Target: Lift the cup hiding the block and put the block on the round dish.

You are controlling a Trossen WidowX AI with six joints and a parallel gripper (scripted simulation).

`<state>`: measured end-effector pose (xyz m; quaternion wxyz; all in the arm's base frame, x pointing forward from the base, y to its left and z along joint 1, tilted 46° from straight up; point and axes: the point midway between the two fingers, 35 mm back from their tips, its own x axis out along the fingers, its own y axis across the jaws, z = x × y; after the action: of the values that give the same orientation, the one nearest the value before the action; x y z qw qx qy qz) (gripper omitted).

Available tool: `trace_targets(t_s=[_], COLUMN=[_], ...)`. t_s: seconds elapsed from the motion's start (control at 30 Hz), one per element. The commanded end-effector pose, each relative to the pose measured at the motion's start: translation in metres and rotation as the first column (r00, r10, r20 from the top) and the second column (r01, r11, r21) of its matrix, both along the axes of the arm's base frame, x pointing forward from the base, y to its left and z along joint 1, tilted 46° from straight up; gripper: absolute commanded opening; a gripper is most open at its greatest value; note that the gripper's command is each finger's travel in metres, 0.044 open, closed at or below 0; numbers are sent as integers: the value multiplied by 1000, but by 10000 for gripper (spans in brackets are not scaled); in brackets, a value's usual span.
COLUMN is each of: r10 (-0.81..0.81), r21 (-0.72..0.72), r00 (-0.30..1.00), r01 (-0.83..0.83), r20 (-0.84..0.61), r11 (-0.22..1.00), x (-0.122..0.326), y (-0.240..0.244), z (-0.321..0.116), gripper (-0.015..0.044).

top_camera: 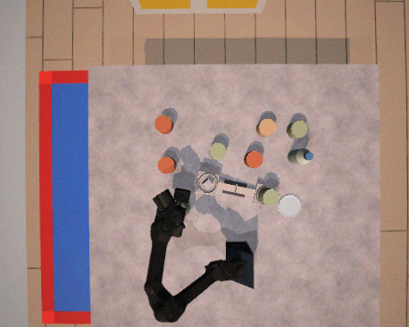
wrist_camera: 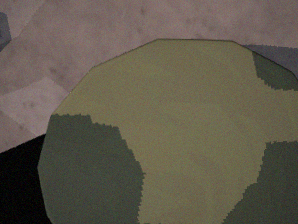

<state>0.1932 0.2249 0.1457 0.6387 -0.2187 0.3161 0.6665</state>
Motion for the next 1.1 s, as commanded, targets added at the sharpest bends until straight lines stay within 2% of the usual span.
trace_targets(t_s=[0.0, 1.07], r10=[-10, -10], r21=[0, 1], r00=[1000, 1000], r01=[10, 10], r20=[2, 2], r11=[1000, 1000], x=[1, -1], y=[2, 18], z=[-2, -17], gripper=[0, 0])
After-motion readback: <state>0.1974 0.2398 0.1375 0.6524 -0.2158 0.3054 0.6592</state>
